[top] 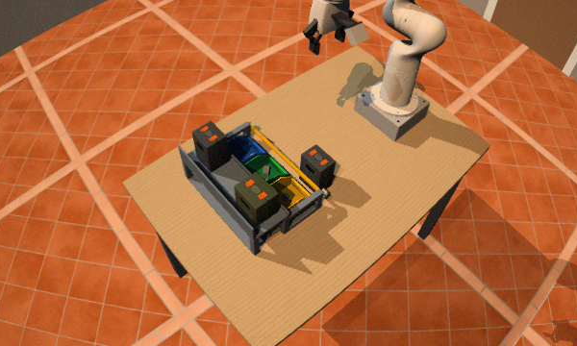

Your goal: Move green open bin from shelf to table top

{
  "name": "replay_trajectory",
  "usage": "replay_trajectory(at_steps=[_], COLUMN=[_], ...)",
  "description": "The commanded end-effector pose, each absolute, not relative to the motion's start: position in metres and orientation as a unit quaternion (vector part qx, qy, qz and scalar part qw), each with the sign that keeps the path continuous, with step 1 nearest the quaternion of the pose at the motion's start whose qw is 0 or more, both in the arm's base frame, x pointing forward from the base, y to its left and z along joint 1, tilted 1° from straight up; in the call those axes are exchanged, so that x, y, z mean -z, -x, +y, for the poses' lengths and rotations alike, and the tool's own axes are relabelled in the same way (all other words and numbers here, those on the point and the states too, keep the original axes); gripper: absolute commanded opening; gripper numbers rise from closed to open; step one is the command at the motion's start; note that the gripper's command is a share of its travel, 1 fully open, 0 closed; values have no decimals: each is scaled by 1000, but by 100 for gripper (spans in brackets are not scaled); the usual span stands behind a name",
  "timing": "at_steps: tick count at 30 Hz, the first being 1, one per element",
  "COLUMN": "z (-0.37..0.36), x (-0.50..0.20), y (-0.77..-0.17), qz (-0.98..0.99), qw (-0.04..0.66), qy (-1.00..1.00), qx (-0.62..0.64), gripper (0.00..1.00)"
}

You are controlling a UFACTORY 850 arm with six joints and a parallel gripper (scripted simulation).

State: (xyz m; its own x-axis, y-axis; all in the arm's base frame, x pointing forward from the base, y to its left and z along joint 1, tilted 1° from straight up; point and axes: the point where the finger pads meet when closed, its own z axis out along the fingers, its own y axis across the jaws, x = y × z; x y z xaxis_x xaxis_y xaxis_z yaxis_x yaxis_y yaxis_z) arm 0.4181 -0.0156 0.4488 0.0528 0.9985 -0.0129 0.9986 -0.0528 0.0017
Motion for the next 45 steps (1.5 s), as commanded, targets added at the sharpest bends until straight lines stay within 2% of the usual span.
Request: replay_trajectory(at_steps=[1, 10, 15, 27, 32, 45], z=[-28, -28, -62, -62, -88, -86], x=[-450, -450, -450, -450, -450, -450], y=[-436, -436, -479, -479, -512, -510], qz=[688, 688, 688, 688, 688, 688], qw=[5, 5, 5, 5, 5, 5], qy=[-725, -725, -725, -725, -725, -725], qx=[3, 3, 3, 3, 3, 3], gripper=[100, 100, 100, 100, 100, 100])
